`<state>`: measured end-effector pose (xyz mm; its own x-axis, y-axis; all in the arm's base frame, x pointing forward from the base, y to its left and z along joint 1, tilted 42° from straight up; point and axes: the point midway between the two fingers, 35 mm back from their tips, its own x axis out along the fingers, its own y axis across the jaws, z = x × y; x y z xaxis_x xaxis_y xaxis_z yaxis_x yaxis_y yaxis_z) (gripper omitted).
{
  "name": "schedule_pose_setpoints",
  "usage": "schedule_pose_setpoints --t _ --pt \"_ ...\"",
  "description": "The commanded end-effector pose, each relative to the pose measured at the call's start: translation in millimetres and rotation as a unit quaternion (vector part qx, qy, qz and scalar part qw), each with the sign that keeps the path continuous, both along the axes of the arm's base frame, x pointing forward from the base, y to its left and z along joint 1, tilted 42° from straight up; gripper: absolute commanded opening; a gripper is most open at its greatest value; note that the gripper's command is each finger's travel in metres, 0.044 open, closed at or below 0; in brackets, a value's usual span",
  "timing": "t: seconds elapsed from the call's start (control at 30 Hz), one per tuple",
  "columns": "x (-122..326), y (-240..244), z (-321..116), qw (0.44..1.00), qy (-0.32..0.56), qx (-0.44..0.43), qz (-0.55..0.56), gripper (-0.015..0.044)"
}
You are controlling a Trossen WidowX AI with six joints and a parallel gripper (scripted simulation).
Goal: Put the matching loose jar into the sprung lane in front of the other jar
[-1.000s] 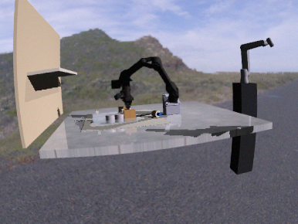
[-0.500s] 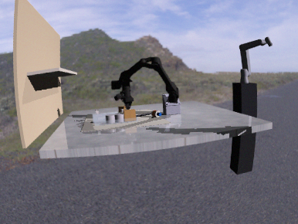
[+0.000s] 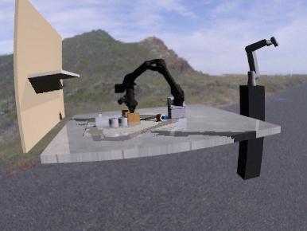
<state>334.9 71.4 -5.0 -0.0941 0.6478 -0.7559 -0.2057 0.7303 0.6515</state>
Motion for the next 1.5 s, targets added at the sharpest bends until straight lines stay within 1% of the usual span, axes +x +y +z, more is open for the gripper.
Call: schedule_pose_setpoints --t 0.0,1.47 --pt "1.7 5.1 -0.4 1.000 -0.005 0.006 0.001 0.0000" --pt "-1.0 11.1 -7.6 1.000 -0.005 0.006 0.001 0.0000"
